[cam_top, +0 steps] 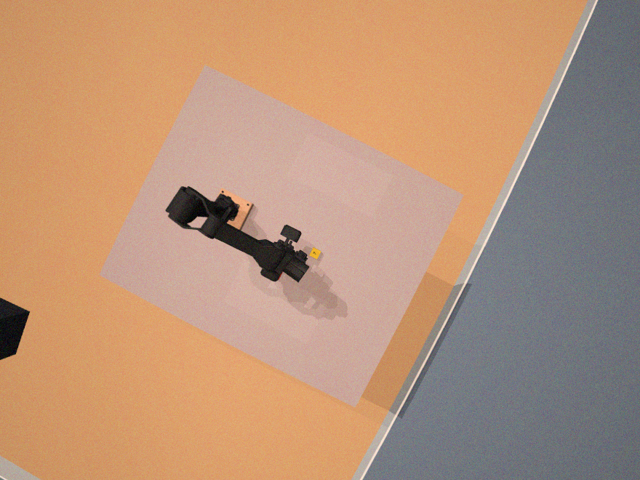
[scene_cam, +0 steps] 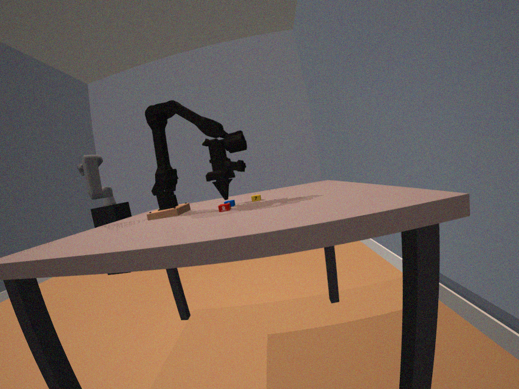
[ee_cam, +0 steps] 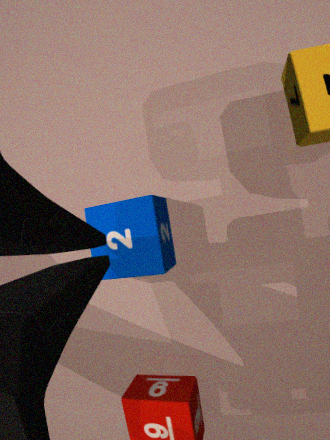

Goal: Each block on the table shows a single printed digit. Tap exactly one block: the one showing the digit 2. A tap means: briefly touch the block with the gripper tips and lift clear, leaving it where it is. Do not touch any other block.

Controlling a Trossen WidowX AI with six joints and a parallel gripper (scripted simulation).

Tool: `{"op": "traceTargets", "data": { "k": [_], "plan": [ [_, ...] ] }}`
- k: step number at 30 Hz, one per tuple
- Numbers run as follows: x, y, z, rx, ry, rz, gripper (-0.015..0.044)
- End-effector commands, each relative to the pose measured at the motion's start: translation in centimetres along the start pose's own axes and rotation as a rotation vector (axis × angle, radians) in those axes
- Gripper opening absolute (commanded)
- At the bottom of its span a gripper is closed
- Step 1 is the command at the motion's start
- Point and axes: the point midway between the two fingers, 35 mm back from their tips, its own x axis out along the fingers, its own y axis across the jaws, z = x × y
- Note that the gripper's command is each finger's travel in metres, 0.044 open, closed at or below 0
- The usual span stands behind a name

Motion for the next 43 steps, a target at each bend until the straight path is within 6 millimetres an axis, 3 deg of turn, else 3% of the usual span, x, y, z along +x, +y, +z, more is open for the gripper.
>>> {"op": "traceTargets", "data": {
  "k": [1, 9, 13, 17, 19, 25, 31, 36, 38, 43],
  "plan": [
    [0.7, 0.0, -0.1, -0.006, 0.006, -0.001, 0.0020],
    [1.1, 0.0, -0.2, -0.006, 0.006, -0.001, 0.0020],
    [-1.7, 0.0, -0.1, -0.005, 0.005, -0.001, 0.0020],
    [-1.9, 0.0, -0.1, -0.005, 0.006, -0.001, 0.0020],
    [-2.2, 0.7, 0.2, -0.005, 0.005, 0.000, 0.0072],
    [-4.9, 8.3, 2.5, -0.005, 0.001, 0.011, 0.0230],
    [-7.8, 16.9, 2.0, -0.006, 0.003, 0.020, 0.0387],
    [-10.1, 23.7, -0.5, -0.006, 0.007, 0.025, 0.0400],
    [-10.4, 24.5, -1.0, -0.006, 0.007, 0.026, 0.0400],
    [-10.4, 24.5, -1.0, -0.006, 0.007, 0.026, 0.0400]
  ]
}}
